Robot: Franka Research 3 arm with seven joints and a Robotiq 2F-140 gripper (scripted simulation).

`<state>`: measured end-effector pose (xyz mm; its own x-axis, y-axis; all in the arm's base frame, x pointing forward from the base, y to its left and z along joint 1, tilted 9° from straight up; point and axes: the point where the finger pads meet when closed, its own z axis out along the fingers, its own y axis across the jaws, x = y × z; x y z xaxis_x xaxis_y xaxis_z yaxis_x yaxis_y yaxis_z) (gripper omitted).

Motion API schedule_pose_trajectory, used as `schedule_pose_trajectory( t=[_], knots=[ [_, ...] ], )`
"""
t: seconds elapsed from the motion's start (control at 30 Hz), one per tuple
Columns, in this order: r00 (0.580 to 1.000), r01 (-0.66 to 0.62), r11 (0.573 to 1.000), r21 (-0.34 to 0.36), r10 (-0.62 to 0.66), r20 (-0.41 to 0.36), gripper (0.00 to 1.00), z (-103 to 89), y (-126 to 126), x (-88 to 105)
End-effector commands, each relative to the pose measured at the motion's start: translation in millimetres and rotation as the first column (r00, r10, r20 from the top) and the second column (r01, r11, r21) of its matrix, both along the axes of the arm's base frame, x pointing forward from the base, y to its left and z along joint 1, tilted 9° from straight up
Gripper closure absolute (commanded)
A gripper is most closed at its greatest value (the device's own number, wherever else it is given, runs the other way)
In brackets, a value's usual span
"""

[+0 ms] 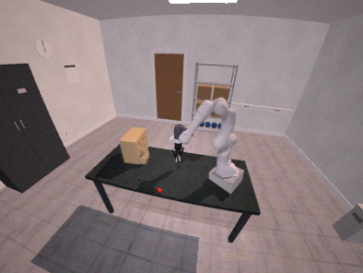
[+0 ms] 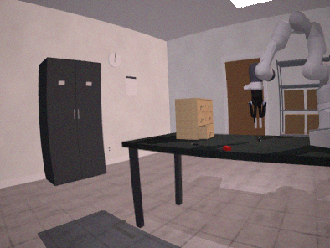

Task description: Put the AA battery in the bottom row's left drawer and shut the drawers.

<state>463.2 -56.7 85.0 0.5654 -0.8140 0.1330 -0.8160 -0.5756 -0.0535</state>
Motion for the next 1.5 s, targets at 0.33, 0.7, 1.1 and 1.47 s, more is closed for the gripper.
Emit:
schedule_pose_trajectory(
  t=[0.33, 0.7, 1.1, 1.47],
  knots=[
    [0.988, 0.154, 0.988, 0.009, -0.154, 0.022, 0.72, -7.6, -0.9, -6.9],
    [0.983, 0.180, 0.984, 0.012, -0.180, 0.024, 0.72, -10.7, -1.0, -10.5],
    [0.982, 0.186, 0.983, 0.012, -0.186, 0.024, 0.74, -11.4, -1.1, -11.4],
    [0.982, 0.186, 0.983, 0.012, -0.186, 0.024, 0.74, -11.4, -1.1, -11.4]
  ],
)
